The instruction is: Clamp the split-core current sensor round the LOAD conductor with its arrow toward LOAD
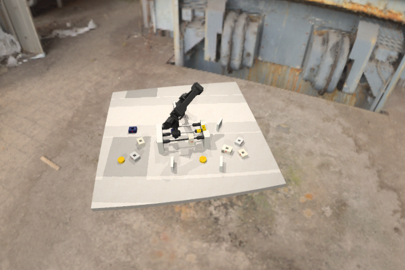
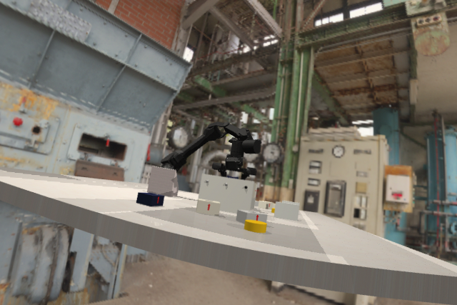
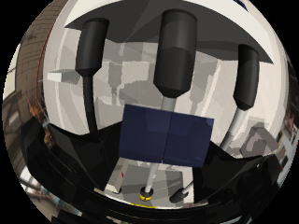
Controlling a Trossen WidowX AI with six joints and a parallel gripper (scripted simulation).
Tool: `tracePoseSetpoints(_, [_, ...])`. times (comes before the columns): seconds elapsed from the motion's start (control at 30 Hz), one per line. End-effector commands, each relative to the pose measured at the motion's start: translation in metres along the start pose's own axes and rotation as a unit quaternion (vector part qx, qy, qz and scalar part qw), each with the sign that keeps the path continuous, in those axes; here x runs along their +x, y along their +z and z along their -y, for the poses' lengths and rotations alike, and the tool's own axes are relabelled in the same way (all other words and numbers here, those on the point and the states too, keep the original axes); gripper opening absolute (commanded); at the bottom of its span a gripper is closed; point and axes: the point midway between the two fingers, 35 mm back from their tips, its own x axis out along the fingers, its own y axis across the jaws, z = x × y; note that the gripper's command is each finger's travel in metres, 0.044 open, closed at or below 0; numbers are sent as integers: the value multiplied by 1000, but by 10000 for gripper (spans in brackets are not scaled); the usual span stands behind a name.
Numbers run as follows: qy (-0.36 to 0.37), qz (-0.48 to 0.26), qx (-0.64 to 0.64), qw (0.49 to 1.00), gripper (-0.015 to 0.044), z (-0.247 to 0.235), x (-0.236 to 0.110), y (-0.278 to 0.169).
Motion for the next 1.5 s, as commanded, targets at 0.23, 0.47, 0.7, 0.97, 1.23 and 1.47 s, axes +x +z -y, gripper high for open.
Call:
tracePoseSetpoints(0.23, [1, 0, 0, 1000, 0, 0, 0, 0])
tracePoseSetpoints(0.47, [1, 0, 0, 1000, 0, 0, 0, 0])
tracePoseSetpoints(0.7, [0, 0, 0, 1000, 131, 0, 0, 0])
tracePoseSetpoints(0.97, [0, 0, 0, 1000, 341, 0, 0, 0])
tracePoseSetpoints(1.23, [-46, 2, 1, 999, 440, 0, -20, 10])
tracePoseSetpoints(1.47, [-43, 2, 1, 999, 440, 0, -17, 12])
